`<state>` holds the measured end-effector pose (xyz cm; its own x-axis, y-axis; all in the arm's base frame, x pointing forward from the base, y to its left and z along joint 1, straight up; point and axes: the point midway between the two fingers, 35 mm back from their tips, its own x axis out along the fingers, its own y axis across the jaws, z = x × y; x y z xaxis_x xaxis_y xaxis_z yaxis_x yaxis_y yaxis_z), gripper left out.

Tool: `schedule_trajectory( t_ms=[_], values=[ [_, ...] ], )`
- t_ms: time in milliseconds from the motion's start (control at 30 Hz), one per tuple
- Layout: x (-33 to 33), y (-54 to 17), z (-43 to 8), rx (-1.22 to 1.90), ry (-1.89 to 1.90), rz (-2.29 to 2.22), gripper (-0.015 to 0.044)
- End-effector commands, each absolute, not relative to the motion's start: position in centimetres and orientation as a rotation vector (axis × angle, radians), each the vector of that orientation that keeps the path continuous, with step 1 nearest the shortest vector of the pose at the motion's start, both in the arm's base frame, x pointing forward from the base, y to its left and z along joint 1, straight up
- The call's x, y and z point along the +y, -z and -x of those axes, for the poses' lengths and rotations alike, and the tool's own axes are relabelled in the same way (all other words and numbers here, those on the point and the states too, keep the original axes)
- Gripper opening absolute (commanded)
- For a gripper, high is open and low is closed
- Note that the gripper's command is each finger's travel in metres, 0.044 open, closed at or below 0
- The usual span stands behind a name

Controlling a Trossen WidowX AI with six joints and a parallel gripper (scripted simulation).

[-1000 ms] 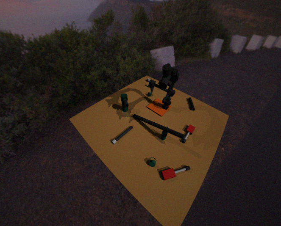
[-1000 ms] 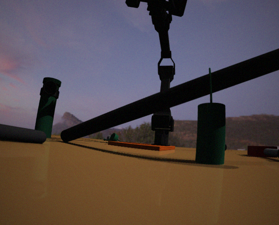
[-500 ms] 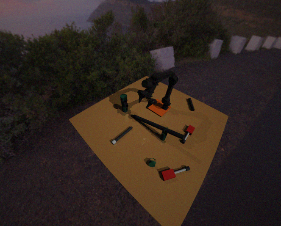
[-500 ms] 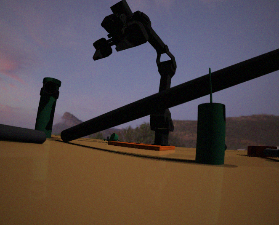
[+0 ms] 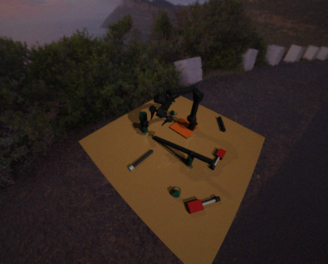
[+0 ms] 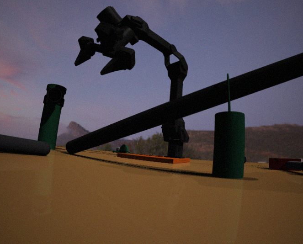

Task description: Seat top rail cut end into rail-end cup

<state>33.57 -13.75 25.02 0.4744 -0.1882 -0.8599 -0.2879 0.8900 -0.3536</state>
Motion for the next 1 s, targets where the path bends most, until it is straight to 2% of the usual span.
schedule_trajectory(
  t_ms=[0, 167, 967],
  values=[
    [-18.7, -24.9, -34.2, 1.094, -0.246, 0.881, 0.044],
    [-22.2, -24.2, -34.0, 1.106, -0.383, 1.135, 0.044],
    [-22.3, -21.3, -34.2, 1.106, -0.382, 1.135, 0.044]
  ],
)
